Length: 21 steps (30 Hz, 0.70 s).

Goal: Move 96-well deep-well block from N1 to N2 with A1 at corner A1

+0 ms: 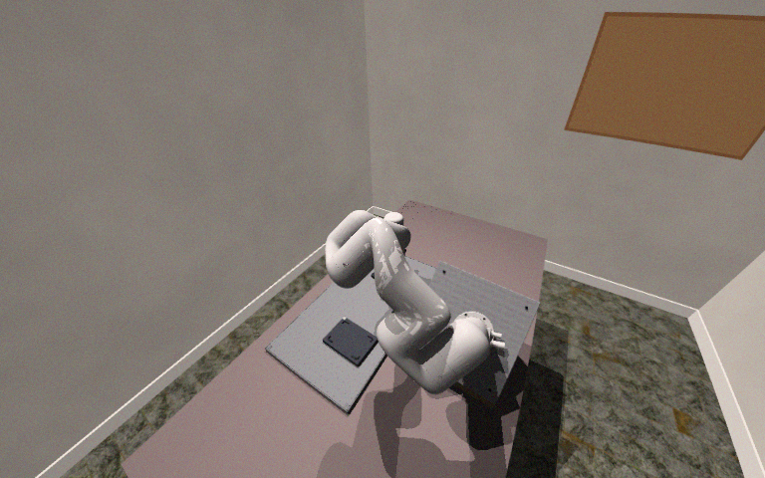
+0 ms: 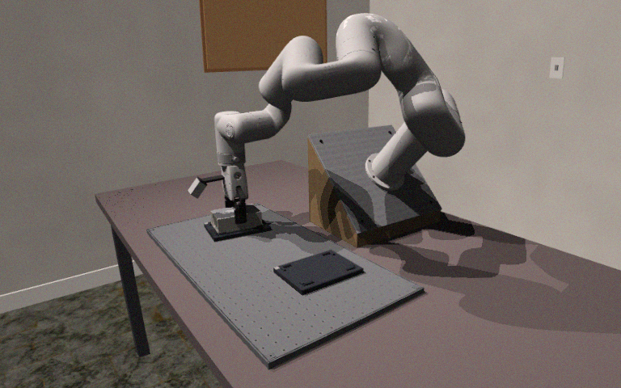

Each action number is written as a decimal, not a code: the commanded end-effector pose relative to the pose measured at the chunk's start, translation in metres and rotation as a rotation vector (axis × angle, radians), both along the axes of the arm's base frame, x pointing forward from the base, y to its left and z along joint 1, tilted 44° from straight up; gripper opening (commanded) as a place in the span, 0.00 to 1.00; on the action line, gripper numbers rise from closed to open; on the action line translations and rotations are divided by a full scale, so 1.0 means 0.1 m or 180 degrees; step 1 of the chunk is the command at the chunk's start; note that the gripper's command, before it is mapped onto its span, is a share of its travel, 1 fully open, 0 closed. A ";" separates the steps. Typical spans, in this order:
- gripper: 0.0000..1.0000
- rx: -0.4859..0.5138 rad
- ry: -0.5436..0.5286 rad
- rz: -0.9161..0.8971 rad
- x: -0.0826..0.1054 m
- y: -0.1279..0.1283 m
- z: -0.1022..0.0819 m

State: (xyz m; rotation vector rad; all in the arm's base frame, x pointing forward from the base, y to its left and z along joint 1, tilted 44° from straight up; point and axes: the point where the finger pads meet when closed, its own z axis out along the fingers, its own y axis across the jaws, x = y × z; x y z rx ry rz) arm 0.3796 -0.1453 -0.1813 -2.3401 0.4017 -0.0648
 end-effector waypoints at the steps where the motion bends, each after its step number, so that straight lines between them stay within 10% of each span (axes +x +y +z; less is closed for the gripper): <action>1: 1.00 -0.0008 -0.0008 -0.0005 0.01 0.00 -0.01; 21: 1.00 -0.0008 -0.0008 -0.0005 0.03 0.07 -0.09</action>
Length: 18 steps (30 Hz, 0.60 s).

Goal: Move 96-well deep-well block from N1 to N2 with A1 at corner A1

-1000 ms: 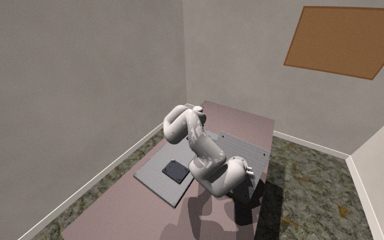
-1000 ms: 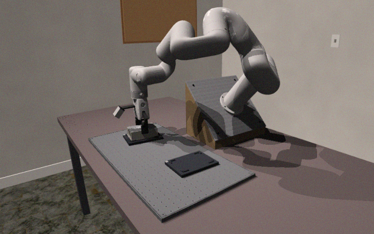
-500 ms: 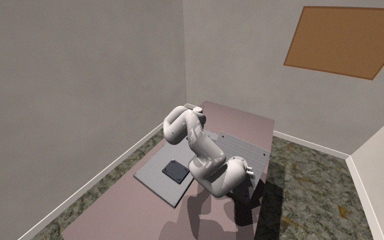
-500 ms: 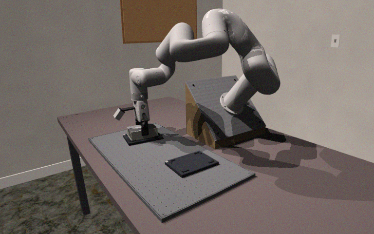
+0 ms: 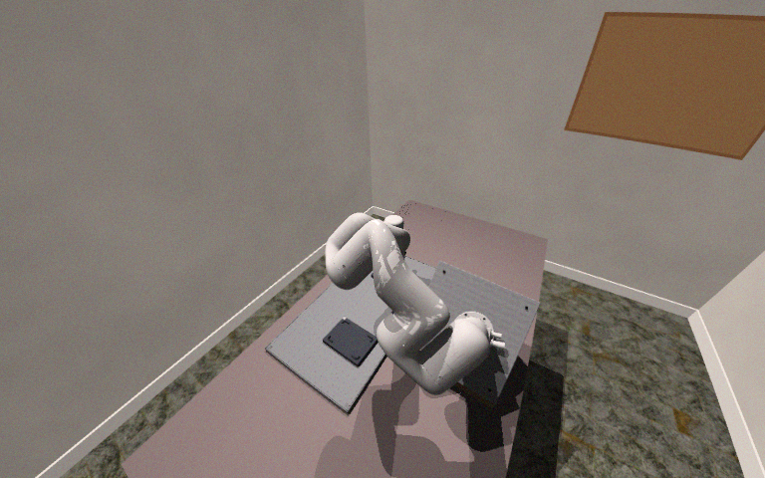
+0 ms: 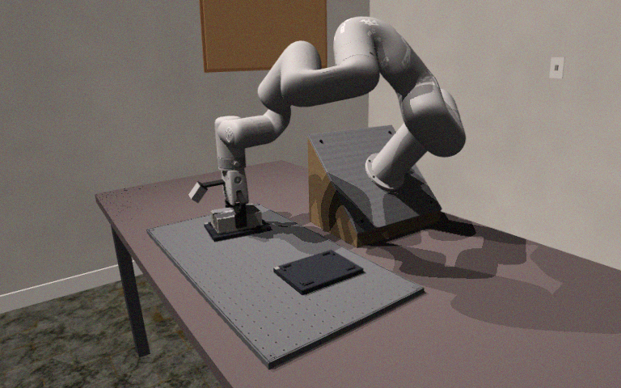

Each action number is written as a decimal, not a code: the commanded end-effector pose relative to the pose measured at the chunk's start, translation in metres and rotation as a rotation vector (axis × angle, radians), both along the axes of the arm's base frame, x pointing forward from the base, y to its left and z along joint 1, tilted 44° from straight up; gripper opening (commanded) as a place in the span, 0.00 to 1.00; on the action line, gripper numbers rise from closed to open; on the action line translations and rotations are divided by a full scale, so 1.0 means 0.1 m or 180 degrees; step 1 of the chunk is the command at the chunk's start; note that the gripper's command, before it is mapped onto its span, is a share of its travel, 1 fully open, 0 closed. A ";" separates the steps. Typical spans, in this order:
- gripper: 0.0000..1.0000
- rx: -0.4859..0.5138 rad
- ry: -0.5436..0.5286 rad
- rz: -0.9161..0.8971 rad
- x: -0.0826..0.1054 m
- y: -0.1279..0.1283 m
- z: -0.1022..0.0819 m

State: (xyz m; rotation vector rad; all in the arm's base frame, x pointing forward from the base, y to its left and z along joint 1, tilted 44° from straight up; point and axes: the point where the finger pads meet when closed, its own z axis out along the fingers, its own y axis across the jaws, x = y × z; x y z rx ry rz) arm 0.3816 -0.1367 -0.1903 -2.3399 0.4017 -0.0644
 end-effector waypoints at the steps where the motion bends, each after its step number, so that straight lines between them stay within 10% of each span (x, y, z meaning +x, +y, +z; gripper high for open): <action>1: 1.00 -0.0009 -0.0009 -0.0005 0.01 -0.01 0.00; 15: 1.00 -0.0009 -0.0009 -0.0005 0.01 -0.01 0.00; 16: 0.00 -0.0009 -0.0009 -0.0005 0.01 -0.02 0.01; 18: 0.00 -0.0009 -0.0009 -0.0005 0.01 -0.02 0.01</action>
